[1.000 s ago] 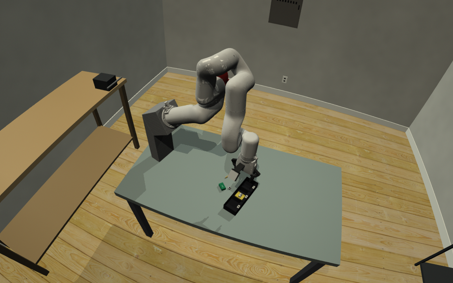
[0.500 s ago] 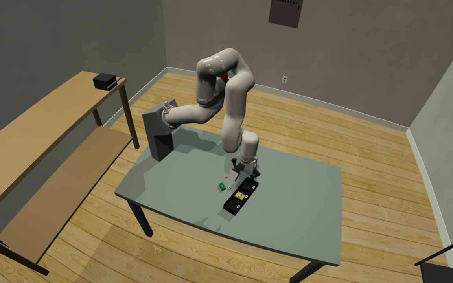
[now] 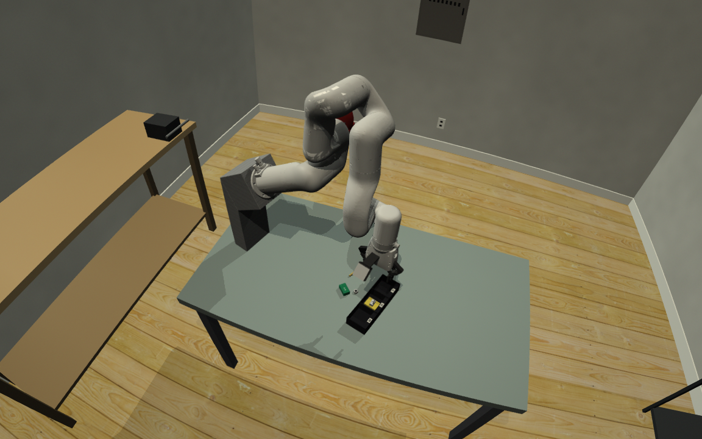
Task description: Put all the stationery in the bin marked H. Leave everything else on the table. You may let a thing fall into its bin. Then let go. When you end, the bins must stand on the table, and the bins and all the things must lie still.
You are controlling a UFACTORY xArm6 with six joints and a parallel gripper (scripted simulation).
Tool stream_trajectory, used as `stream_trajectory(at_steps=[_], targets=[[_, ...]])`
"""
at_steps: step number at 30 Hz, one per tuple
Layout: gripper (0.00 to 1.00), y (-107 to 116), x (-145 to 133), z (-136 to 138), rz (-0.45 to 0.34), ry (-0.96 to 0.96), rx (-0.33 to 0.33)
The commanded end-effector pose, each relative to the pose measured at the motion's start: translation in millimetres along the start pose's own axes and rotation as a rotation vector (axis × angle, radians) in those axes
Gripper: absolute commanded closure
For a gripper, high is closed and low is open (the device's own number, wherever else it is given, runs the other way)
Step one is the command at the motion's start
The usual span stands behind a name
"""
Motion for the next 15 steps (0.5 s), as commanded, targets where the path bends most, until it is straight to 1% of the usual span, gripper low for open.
stream_trajectory(at_steps=[1, 15], targets=[[0.0, 0.5, -0.1, -0.9, 0.0, 0.0, 0.003], [0.0, 0.5, -0.1, -0.9, 0.0, 0.0, 0.003]])
Point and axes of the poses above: the point where the finger pads meet when closed, its own y axis back along the fingers, its own z axis across the jaws, x = y × z, the point moved 5 cm from there along y, back along the fingers, and after that the axes turned 2 degrees about y, right-handed, at the moved point
